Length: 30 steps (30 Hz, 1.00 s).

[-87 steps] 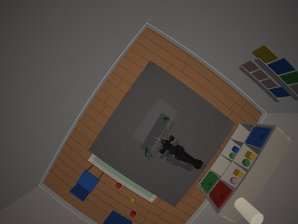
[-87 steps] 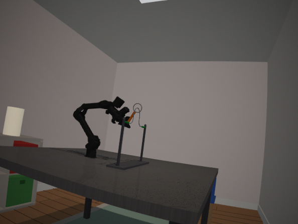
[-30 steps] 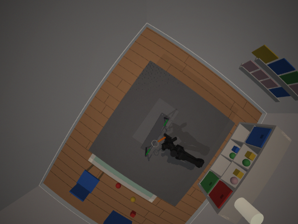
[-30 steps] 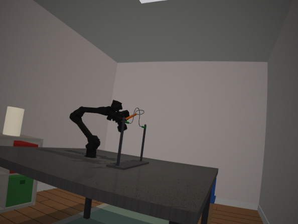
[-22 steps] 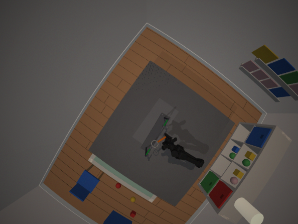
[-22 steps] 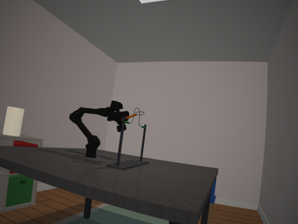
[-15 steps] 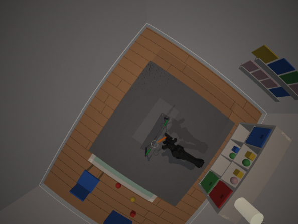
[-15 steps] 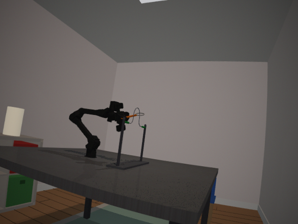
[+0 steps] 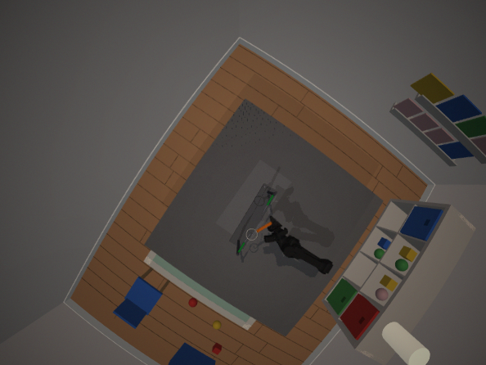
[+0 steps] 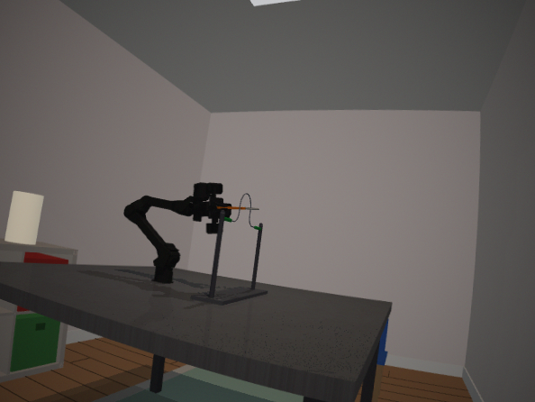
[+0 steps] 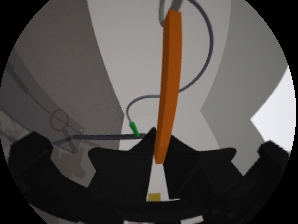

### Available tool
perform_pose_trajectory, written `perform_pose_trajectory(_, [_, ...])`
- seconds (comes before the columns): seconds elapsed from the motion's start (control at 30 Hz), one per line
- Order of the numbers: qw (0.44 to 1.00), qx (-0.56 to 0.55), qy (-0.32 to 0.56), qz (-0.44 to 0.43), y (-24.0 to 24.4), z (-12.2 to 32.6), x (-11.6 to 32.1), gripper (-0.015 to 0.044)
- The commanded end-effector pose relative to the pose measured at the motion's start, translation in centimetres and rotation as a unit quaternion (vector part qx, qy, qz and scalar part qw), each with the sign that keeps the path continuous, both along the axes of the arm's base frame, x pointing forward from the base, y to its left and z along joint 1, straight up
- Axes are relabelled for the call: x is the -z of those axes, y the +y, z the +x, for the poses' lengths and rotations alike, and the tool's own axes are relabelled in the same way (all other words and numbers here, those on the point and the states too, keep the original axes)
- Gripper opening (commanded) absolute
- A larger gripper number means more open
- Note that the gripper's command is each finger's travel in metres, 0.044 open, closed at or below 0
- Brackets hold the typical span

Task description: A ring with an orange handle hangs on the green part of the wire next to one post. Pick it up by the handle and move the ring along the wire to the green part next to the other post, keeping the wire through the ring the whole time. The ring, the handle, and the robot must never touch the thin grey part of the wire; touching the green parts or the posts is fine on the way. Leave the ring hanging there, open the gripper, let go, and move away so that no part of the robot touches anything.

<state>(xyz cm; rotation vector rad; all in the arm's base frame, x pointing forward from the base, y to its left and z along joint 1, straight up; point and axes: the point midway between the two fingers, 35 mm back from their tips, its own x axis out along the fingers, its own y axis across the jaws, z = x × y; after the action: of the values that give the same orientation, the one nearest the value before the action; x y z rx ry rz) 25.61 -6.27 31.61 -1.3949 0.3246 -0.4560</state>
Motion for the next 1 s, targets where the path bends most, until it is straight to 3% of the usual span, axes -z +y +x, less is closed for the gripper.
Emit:
perform_pose_trajectory(0.0, [1.000, 0.000, -0.002, -0.026, 0.0, 0.0, -0.2, -0.0150])
perform_pose_trajectory(0.47, [0.998, 0.000, -0.005, -0.064, -0.2, 0.0, 0.4, -0.0150])
perform_pose_trajectory(0.97, [1.000, -0.002, 0.002, 0.029, 0.1, 0.1, 4.0, -0.0150])
